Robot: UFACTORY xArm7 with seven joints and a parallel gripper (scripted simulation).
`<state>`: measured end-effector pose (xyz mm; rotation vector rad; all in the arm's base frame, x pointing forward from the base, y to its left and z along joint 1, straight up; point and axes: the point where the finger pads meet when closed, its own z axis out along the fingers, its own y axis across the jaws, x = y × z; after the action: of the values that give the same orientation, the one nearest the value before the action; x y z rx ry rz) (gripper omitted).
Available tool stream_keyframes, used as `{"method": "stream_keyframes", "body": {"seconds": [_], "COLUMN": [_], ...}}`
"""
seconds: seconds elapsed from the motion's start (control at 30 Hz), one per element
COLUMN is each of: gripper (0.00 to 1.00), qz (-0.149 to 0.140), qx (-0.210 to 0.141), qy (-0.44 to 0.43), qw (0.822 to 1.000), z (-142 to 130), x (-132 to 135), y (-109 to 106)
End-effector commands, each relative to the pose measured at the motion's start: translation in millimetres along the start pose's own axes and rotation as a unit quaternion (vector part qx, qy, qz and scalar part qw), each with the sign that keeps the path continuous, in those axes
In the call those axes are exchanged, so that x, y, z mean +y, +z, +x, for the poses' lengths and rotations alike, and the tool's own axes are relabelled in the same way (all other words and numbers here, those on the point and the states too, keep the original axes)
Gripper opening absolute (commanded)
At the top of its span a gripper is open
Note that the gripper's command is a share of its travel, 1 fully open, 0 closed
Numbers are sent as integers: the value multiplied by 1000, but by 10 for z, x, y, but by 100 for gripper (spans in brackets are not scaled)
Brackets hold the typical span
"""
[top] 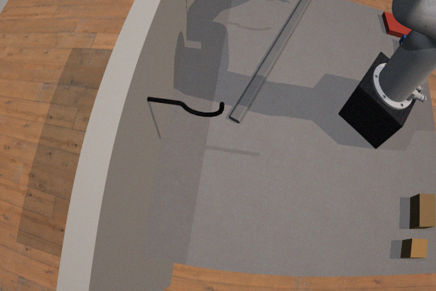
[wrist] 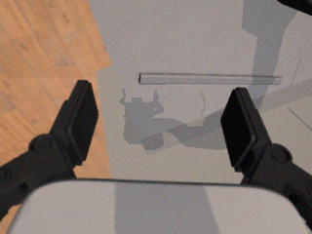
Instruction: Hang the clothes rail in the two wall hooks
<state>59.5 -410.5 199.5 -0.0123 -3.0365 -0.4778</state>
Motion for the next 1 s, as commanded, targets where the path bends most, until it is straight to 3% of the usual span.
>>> {"method": "stream_keyframes", "body": {"seconds": [0.0,0.77,0.97], "gripper": [100,100,100], "qz": [16,44,48], "qx": [7,25,27], "qy": [-43,-151,-167], "qw": [999,987,984], "z": [-214,-974,-1031], "x": [50,358,392], "y": [19,239,261]}}
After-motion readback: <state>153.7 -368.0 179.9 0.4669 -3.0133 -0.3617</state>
